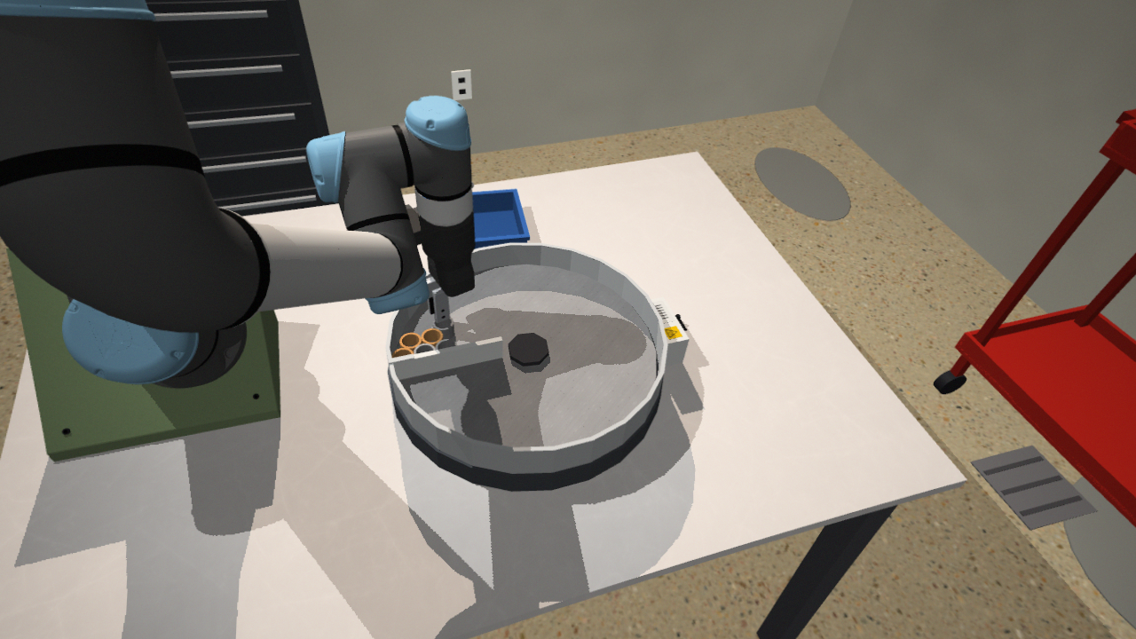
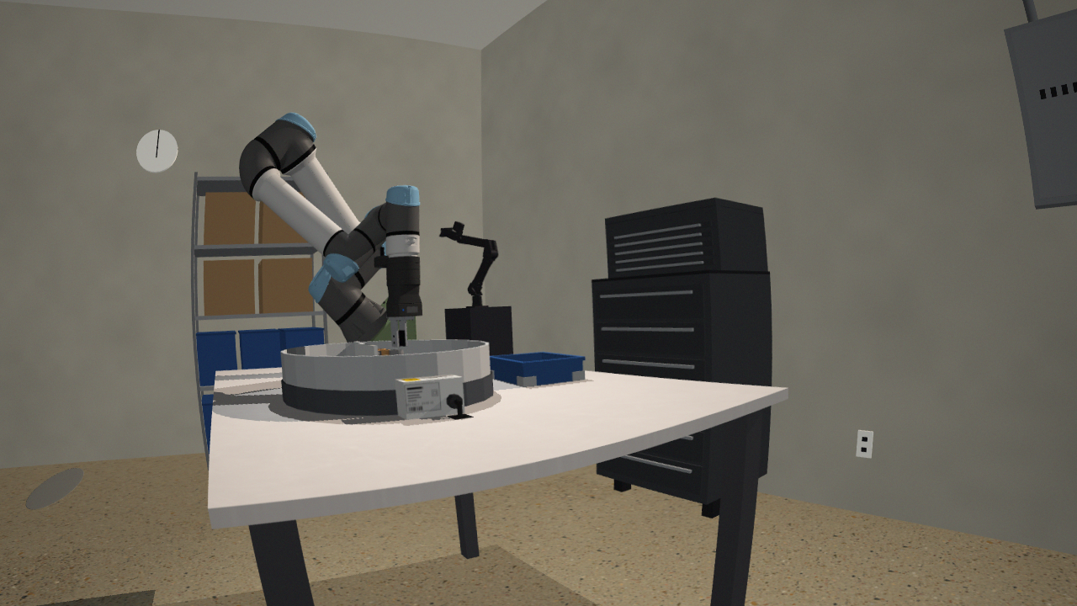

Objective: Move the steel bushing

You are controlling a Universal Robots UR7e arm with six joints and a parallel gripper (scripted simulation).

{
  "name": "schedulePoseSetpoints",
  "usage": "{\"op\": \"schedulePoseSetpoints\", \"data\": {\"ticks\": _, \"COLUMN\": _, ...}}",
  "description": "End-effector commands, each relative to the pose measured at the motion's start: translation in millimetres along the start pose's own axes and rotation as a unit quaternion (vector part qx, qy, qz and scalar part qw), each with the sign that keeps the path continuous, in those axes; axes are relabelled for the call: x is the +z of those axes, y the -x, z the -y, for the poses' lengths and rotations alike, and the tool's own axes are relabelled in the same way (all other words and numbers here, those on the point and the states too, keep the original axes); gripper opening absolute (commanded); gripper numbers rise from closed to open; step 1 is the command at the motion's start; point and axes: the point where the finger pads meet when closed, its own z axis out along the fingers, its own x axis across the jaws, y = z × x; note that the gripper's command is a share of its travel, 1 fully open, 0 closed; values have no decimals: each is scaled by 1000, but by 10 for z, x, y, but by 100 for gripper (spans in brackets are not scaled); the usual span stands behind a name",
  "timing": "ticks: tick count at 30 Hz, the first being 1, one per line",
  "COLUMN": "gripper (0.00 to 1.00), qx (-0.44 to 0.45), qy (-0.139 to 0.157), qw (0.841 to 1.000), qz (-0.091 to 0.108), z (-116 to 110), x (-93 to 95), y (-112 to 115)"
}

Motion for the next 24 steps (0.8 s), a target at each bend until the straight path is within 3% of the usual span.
{"op": "schedulePoseSetpoints", "data": {"ticks": 1, "gripper": 40, "qx": 0, "qy": 1, "qw": 1000, "qz": 0, "z": -3, "x": 67, "y": 1}}
{"op": "schedulePoseSetpoints", "data": {"ticks": 24, "gripper": 40, "qx": 0, "qy": 1, "qw": 1000, "qz": 0, "z": -3, "x": 67, "y": 1}}
